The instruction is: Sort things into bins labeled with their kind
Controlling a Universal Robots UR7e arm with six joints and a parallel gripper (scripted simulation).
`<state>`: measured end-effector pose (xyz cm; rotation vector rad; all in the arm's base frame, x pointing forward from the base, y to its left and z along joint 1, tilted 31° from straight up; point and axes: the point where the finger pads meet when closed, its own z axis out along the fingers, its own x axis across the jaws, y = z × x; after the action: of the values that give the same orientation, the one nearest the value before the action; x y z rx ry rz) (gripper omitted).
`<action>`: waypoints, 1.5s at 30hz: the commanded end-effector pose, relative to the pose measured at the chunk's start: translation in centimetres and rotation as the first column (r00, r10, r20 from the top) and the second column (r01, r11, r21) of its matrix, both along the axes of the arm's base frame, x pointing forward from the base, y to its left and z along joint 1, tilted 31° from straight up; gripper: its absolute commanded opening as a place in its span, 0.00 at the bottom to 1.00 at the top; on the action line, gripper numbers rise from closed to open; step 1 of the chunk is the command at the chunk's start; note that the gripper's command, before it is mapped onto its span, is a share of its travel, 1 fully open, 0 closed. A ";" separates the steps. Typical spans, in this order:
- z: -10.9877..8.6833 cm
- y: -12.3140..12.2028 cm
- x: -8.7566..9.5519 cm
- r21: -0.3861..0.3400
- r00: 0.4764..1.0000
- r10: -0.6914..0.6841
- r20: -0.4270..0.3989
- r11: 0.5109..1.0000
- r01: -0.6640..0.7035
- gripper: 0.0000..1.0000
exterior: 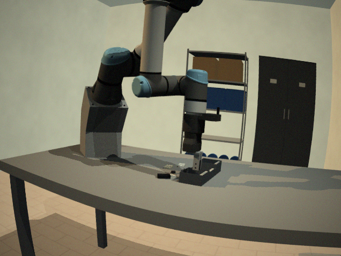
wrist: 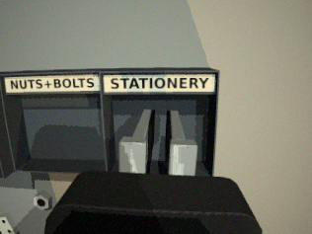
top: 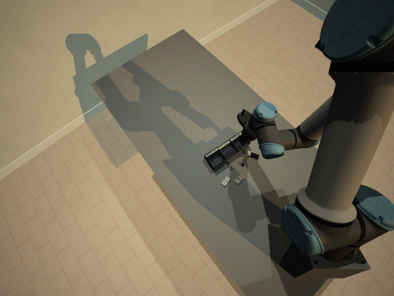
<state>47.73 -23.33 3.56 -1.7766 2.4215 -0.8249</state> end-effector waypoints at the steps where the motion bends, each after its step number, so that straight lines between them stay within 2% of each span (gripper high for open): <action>1: -0.8 -0.4 0.4 -0.002 1.000 0.001 0.002 1.000 -0.001 0.31; 9: -2.4 -1.2 1.0 -0.002 1.000 0.001 0.002 1.000 -0.001 0.31; 45: -2.4 -1.2 1.0 -0.002 1.000 0.001 0.002 1.000 -0.001 0.31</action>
<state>48.71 -24.49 1.08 -1.7768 2.4204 -0.8264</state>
